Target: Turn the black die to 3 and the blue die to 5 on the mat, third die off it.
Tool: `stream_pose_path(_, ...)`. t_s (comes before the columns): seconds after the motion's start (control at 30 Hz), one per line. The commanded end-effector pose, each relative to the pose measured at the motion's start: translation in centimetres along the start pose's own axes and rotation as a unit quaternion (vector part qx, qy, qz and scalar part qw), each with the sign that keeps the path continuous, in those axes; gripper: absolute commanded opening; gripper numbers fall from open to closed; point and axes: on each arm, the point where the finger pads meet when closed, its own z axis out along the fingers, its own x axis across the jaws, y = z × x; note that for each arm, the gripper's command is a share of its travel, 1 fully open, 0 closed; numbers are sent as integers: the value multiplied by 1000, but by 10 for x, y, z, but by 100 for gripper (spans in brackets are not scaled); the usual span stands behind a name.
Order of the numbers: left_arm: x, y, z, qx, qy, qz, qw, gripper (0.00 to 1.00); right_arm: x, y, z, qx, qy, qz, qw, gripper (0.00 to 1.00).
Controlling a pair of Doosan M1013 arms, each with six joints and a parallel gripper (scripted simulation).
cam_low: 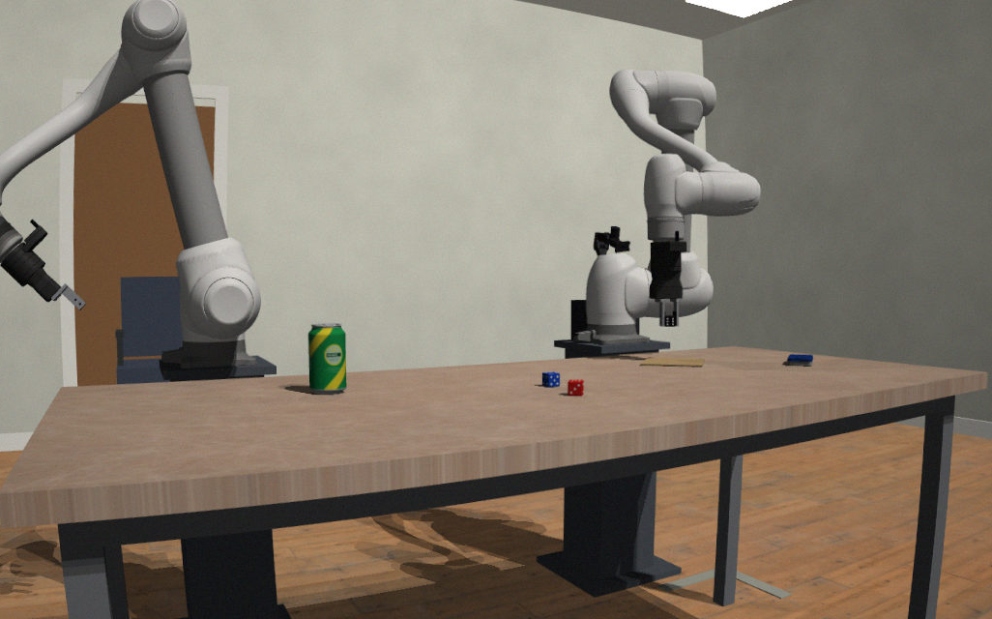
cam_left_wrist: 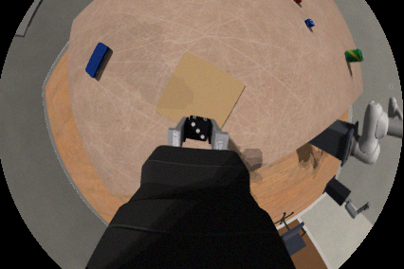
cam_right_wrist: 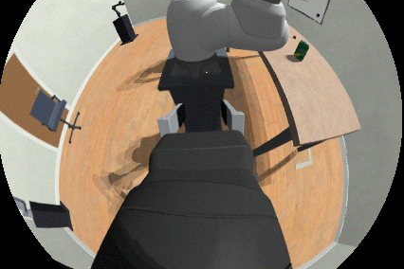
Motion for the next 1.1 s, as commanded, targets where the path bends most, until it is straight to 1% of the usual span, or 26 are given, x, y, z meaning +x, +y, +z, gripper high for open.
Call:
stream_pose_path(0.0, 0, -1, 14, 1, 0, 0, 1000, 49, 0, 0, 0, 0, 0, 0, 1000, 100)
stream_pose_path(0.07, 0, -1, 24, 1, 0, 0, 1000, 49, 0, 0, 0, 0, 0, 0, 1000, 100)
stream_pose_path(0.13, 0, -1, 24, 1, 0, 0, 1000, 49, 0, 0, 0, 0, 0, 0, 1000, 100)
stream_pose_path(0.37, 0, -1, 56, 1, 0, 0, 1000, 49, 0, 0, 0, 0, 0, 0, 1000, 100)
stream_pose_path(0.53, 0, -1, 69, 1, 0, 0, 1000, 49, 0, 0, 0, 0, 0, 0, 1000, 100)
stream_pose_path(0.63, 0, -1, 73, 1, 0, 0, 1000, 49, 0, 0, 0, 0, 0, 0, 1000, 100)
stream_pose_path(1.07, 0, -1, 74, 1, 0, 0, 1000, 49, 0, 0, 0, 0, 0, 0, 1000, 100)
